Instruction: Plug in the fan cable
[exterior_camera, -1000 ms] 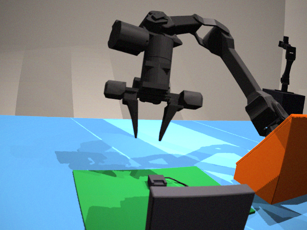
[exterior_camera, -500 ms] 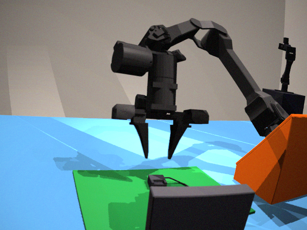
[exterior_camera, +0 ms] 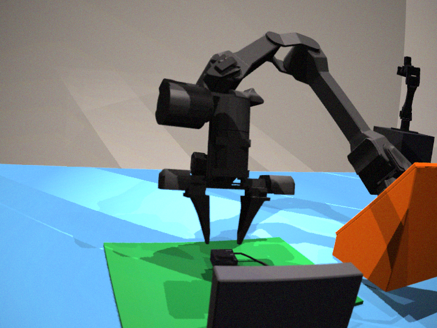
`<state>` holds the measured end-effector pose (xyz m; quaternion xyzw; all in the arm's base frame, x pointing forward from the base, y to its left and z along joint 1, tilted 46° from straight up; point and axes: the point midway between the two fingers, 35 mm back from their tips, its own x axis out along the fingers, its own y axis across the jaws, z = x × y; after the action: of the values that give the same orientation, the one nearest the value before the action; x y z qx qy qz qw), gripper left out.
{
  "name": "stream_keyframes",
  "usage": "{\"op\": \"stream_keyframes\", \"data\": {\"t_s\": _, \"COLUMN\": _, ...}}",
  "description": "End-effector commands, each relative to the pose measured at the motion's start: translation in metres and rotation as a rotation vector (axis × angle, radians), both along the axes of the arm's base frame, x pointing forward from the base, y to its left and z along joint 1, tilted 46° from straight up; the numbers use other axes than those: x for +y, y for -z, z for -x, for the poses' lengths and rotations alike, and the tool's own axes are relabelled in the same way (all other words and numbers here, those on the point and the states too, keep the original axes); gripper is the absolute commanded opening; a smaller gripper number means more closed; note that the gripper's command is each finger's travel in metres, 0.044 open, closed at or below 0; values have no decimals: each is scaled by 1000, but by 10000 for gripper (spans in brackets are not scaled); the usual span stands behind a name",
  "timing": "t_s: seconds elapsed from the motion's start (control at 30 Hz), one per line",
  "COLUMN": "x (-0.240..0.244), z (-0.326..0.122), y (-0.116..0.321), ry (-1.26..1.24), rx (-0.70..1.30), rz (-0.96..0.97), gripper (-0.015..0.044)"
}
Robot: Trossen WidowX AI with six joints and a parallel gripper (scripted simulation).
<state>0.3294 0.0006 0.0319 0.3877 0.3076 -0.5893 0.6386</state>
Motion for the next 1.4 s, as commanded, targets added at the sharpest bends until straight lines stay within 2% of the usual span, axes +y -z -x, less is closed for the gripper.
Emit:
{"op": "stream_keyframes", "data": {"t_s": 0.0, "x": -6, "z": 0, "y": 6, "ry": -2, "rx": 5, "rz": 7, "gripper": 210}}
{"op": "stream_keyframes", "data": {"t_s": 0.53, "x": -21, "z": -1, "y": 19, "ry": -2, "rx": 5, "rz": 9, "gripper": 210}}
{"op": "stream_keyframes", "data": {"t_s": 0.7, "x": -19, "z": -2, "y": 17, "ry": 1, "rx": 1, "rz": 2, "gripper": 79}}
{"op": "stream_keyframes", "data": {"t_s": 1.03, "x": -18, "z": -2, "y": 17, "ry": 1, "rx": 1, "rz": 2, "gripper": 0}}
{"op": "stream_keyframes", "data": {"t_s": 1.37, "x": 4, "z": -1, "y": -3, "ry": 0, "rx": 3, "rz": 1, "gripper": 0}}
